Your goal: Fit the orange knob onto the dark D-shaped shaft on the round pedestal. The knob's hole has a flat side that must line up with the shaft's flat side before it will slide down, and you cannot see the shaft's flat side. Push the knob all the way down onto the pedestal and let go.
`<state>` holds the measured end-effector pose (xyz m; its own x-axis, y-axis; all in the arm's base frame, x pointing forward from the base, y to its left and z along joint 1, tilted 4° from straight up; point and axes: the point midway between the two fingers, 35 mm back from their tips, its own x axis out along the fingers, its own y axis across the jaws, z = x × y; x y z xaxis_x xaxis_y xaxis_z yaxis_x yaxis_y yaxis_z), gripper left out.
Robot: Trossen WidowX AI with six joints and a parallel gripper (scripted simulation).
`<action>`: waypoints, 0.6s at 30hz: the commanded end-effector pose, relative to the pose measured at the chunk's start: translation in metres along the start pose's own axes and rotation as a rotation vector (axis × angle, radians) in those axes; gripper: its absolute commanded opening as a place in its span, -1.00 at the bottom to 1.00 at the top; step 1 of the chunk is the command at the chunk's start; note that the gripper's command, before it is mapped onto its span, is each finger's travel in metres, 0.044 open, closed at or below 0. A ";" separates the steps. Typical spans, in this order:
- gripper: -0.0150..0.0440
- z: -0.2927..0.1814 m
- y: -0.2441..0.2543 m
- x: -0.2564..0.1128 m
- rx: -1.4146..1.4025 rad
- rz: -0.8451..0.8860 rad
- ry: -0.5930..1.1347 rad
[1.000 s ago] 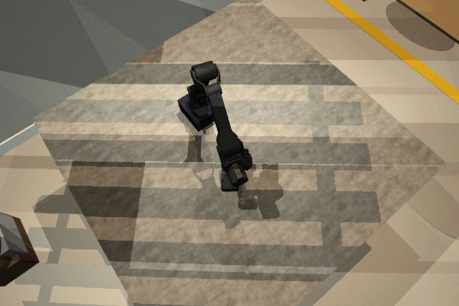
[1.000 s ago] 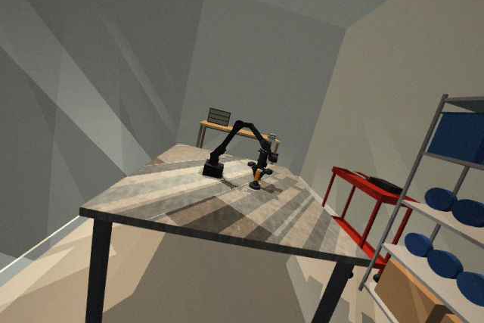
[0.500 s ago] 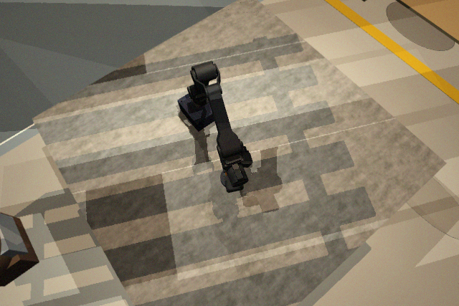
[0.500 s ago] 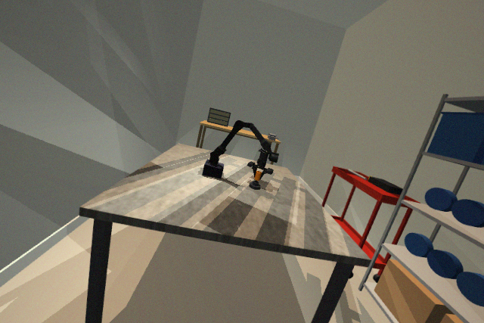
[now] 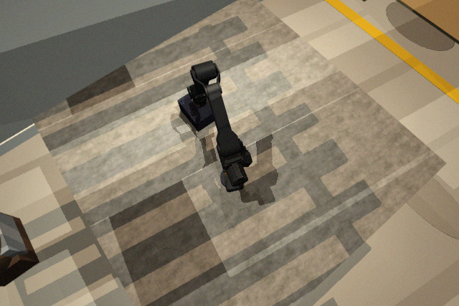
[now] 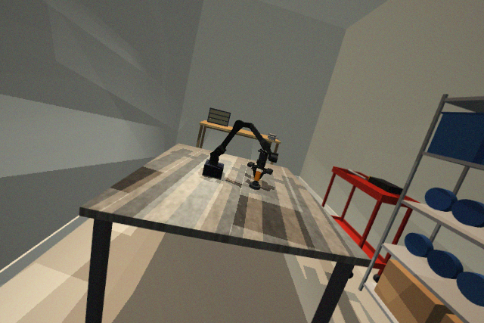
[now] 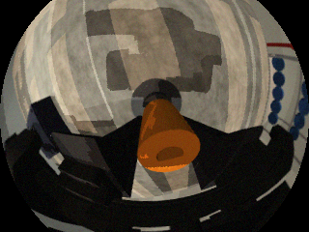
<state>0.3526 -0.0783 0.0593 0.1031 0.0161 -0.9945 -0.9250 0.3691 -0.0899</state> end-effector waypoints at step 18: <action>-0.49 0.001 -0.002 -0.002 -0.004 0.000 -0.003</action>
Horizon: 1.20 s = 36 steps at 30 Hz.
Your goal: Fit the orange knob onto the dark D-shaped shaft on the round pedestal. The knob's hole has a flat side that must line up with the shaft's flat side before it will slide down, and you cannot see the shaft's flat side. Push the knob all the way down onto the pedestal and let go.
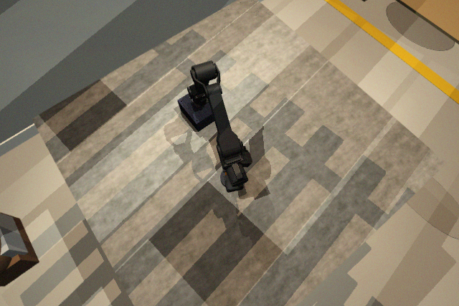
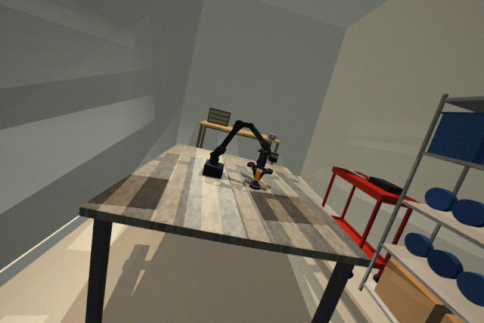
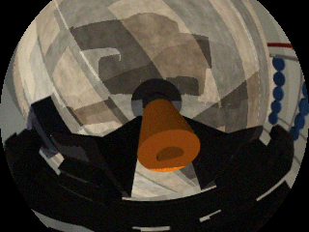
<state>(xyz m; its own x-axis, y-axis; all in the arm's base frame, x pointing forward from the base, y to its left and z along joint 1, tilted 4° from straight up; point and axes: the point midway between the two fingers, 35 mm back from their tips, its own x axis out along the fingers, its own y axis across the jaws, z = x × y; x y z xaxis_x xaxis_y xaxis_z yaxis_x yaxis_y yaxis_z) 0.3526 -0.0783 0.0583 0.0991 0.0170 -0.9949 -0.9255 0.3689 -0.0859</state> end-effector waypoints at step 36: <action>-0.49 0.000 0.000 0.000 -0.213 -0.005 -0.003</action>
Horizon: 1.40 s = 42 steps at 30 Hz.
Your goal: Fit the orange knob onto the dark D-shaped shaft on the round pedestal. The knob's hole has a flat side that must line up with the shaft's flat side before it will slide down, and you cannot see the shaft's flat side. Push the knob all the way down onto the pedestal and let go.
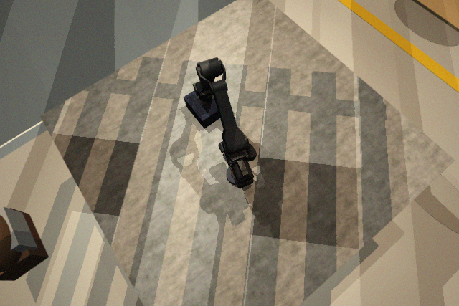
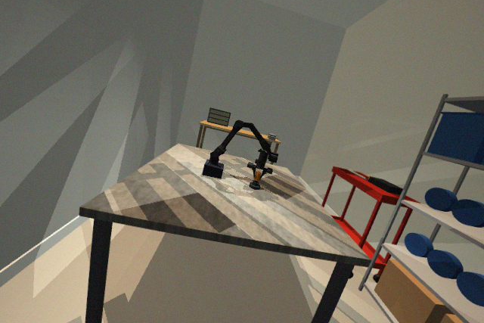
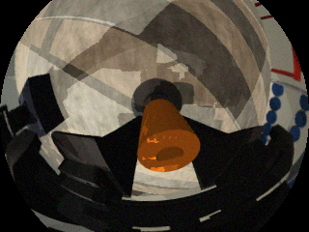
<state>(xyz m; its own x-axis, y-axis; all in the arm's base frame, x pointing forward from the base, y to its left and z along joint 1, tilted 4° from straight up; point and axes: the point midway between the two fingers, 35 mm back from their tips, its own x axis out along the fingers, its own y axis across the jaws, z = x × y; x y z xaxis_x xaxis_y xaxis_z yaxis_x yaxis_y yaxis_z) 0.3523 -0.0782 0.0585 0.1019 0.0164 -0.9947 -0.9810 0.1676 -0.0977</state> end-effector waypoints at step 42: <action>-0.49 0.000 0.000 -0.001 -0.213 -0.002 -0.002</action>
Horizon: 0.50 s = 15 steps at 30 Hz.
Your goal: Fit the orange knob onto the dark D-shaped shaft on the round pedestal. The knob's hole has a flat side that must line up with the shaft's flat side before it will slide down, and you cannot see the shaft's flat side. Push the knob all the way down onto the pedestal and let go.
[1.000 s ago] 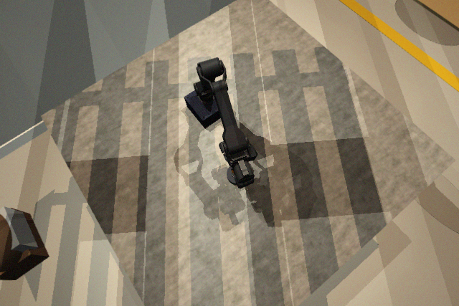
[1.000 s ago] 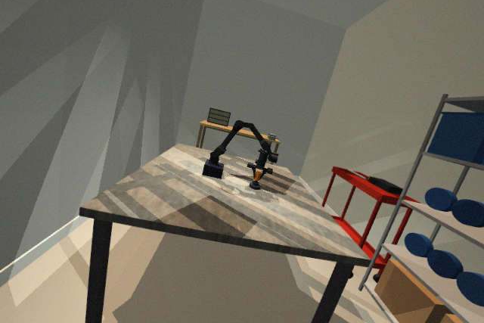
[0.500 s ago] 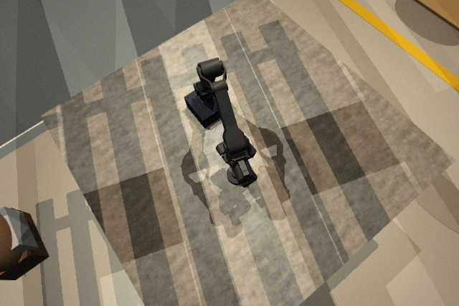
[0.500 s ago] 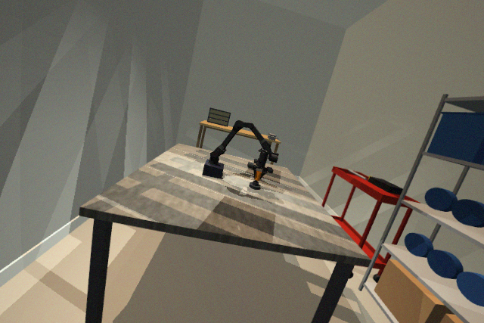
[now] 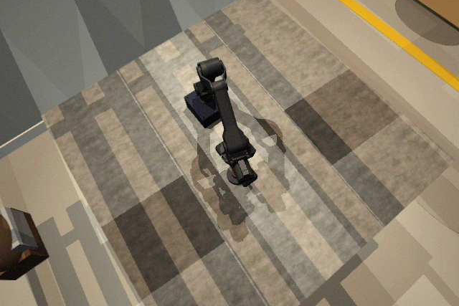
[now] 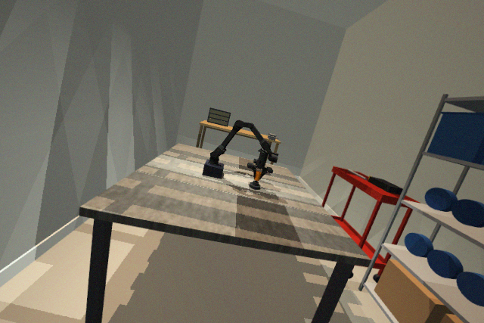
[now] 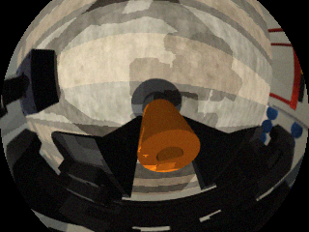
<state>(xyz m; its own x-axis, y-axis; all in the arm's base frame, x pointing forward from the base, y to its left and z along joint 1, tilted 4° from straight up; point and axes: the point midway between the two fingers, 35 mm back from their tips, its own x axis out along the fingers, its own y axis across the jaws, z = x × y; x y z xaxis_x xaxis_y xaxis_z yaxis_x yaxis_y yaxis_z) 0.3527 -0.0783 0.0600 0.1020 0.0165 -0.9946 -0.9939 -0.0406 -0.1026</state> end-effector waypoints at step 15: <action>-0.49 0.000 -0.001 0.002 -0.004 -0.002 -0.002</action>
<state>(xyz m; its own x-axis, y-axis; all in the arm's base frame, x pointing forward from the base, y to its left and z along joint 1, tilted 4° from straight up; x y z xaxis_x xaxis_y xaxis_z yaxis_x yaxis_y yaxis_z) 0.3523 -0.0782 0.0579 0.1000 0.0170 -0.9948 -0.9941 -0.0409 -0.1007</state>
